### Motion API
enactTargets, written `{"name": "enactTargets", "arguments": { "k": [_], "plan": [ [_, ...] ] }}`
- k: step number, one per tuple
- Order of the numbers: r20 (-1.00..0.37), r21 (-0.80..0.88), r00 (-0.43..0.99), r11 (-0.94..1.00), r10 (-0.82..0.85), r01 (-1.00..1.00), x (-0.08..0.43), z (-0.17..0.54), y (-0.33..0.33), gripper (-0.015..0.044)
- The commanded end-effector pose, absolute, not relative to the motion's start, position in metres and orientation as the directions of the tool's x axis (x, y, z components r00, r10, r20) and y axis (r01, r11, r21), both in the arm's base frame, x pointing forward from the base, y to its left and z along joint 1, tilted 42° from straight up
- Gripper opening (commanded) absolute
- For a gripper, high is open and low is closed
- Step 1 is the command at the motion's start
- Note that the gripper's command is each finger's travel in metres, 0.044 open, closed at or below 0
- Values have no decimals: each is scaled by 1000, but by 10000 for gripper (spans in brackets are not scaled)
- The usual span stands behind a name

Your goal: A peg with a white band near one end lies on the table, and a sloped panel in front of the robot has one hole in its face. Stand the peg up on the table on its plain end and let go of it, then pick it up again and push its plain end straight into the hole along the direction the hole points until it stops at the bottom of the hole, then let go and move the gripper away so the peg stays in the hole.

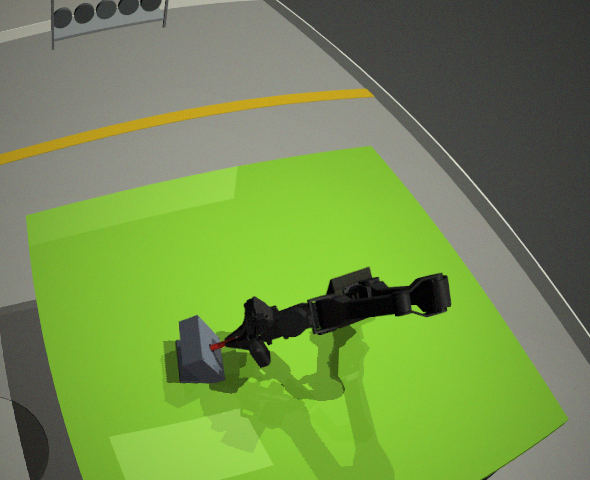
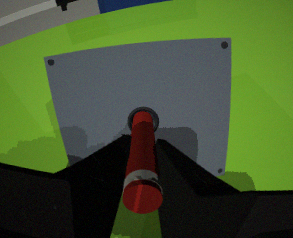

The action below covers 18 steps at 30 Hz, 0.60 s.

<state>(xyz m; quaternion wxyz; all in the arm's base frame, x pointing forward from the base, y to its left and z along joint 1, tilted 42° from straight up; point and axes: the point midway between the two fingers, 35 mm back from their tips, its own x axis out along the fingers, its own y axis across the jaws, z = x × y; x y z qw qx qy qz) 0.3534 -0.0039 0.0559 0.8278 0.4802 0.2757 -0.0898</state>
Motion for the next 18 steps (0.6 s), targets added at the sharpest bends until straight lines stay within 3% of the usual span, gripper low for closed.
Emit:
{"name": "enactTargets", "arguments": {
  "k": [1,18],
  "plan": [
    [-549,743,828,521,115,420,356,52,-4,0],
    [-548,743,828,521,115,420,365,45,-3,0]
  ]
}}
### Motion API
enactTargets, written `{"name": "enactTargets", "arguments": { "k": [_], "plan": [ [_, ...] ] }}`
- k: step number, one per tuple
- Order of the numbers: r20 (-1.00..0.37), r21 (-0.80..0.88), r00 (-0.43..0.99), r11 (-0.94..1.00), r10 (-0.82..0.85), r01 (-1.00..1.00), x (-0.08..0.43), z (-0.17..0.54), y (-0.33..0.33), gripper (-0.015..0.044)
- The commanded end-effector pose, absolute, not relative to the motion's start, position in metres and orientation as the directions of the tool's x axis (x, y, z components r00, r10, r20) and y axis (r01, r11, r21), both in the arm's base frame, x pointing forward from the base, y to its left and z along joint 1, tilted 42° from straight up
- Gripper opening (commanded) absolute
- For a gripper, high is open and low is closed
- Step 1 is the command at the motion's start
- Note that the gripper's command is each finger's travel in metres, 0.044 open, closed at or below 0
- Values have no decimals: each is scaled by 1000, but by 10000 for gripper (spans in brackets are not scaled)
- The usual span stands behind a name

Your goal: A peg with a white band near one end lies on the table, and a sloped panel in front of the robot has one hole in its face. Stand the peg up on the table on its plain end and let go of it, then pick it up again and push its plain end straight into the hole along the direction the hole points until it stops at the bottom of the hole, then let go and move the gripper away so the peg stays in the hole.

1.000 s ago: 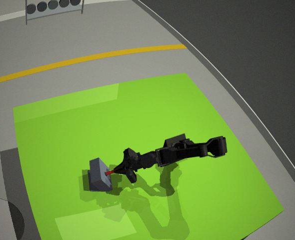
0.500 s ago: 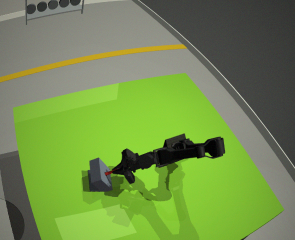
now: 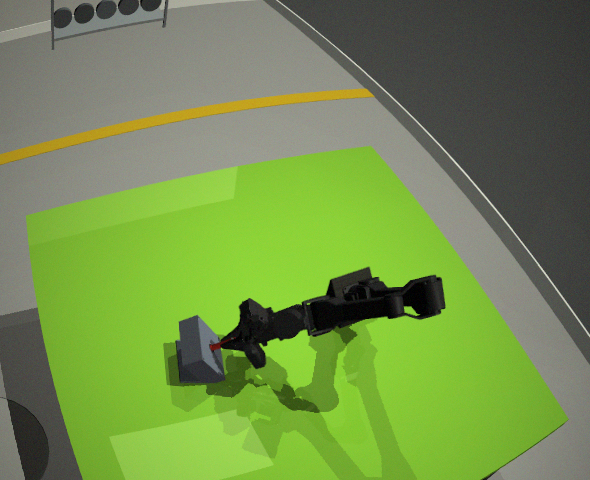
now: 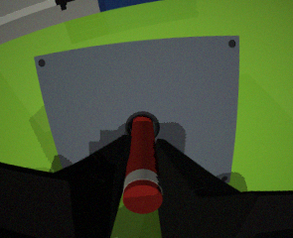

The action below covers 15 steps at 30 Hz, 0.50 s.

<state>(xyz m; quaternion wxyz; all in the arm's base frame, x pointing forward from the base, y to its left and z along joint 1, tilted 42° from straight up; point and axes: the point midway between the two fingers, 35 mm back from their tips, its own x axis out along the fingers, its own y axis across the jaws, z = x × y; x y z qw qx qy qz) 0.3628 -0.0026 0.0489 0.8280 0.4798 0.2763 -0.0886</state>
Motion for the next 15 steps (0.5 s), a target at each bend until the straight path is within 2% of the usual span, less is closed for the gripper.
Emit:
{"name": "enactTargets", "arguments": {
  "k": [1,15],
  "plan": [
    [-548,743,828,521,115,420,365,45,-3,0],
    [-548,743,829,521,115,419,372,41,-2,0]
  ]
}}
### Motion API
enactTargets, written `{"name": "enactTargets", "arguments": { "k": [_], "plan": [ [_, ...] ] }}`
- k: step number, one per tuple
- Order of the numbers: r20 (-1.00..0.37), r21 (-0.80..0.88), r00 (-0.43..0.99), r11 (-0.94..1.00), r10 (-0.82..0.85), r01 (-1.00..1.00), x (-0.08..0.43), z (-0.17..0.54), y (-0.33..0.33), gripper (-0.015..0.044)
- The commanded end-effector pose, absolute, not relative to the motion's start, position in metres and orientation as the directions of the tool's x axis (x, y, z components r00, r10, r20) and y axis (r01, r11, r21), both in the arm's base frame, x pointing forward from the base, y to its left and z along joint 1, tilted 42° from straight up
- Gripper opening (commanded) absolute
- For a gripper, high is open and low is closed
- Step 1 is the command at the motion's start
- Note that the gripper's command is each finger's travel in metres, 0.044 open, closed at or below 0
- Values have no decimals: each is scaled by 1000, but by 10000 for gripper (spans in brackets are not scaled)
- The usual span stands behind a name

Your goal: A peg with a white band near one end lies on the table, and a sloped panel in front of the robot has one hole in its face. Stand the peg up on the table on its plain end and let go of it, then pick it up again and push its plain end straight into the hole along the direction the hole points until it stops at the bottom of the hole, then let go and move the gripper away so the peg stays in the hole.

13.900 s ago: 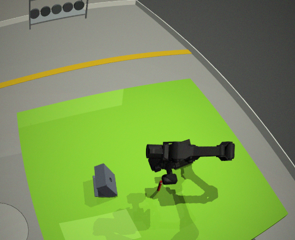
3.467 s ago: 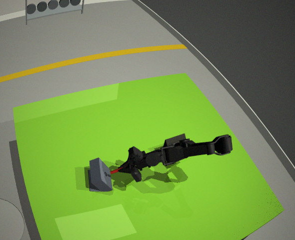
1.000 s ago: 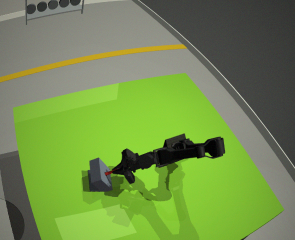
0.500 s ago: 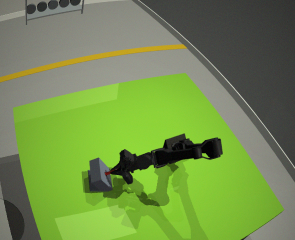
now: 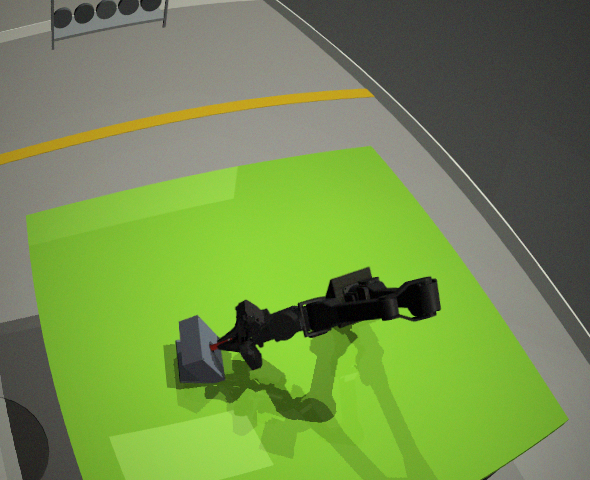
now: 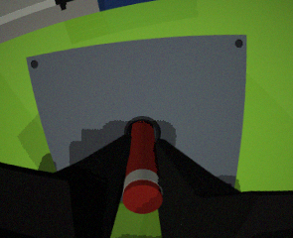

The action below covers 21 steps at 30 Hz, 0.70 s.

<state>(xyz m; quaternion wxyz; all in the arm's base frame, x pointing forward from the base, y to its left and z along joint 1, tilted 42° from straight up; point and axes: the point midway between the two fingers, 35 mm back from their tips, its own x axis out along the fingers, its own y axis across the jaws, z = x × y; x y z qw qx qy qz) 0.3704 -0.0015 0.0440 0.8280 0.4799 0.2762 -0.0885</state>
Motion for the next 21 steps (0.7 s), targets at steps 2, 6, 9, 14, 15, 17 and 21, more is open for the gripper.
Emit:
{"name": "enactTargets", "arguments": {
  "k": [2,6,9,14,15,17,21],
  "plan": [
    [-548,743,829,521,115,419,372,40,-2,0],
    [-542,746,832,524,119,411,372,43,-1,0],
    [-542,746,832,524,119,411,372,43,-1,0],
    [-542,746,832,524,119,411,372,43,-1,26],
    [-542,746,832,524,119,411,372,43,-1,53],
    [-542,746,832,524,119,411,372,43,-1,105],
    [-542,746,832,524,119,411,372,43,-1,210]
  ]
}}
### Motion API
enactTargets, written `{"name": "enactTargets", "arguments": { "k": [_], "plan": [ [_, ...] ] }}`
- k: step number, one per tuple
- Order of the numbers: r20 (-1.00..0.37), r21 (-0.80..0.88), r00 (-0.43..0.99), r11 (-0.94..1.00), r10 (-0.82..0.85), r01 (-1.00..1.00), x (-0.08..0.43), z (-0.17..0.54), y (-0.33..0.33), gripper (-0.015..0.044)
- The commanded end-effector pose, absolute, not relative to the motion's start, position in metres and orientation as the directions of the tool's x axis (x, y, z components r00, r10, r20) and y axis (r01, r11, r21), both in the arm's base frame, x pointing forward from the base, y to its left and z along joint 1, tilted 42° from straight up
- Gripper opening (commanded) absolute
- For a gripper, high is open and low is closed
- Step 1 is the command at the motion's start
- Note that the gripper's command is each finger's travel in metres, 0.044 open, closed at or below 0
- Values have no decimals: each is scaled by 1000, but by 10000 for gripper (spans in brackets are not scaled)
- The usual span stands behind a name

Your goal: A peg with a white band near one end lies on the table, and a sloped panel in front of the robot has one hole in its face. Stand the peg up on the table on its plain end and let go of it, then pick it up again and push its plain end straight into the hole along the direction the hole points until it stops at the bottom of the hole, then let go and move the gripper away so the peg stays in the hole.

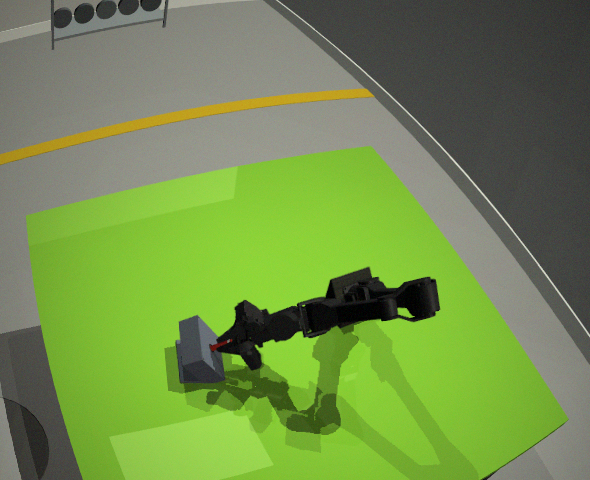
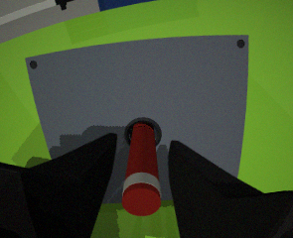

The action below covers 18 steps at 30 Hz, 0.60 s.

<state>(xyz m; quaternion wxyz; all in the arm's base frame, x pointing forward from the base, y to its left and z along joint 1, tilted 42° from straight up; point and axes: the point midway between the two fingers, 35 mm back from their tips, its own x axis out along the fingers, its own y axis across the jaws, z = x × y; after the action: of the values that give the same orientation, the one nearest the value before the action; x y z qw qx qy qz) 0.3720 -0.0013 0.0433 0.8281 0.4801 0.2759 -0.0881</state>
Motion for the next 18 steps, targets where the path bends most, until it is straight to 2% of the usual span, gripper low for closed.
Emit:
{"name": "enactTargets", "arguments": {
  "k": [1,9,18],
  "plan": [
    [-542,746,832,524,119,411,372,43,-1,236],
    [-542,746,832,524,118,411,370,45,-2,440],
    [-543,745,831,523,118,413,365,50,-3,440]
  ]
}}
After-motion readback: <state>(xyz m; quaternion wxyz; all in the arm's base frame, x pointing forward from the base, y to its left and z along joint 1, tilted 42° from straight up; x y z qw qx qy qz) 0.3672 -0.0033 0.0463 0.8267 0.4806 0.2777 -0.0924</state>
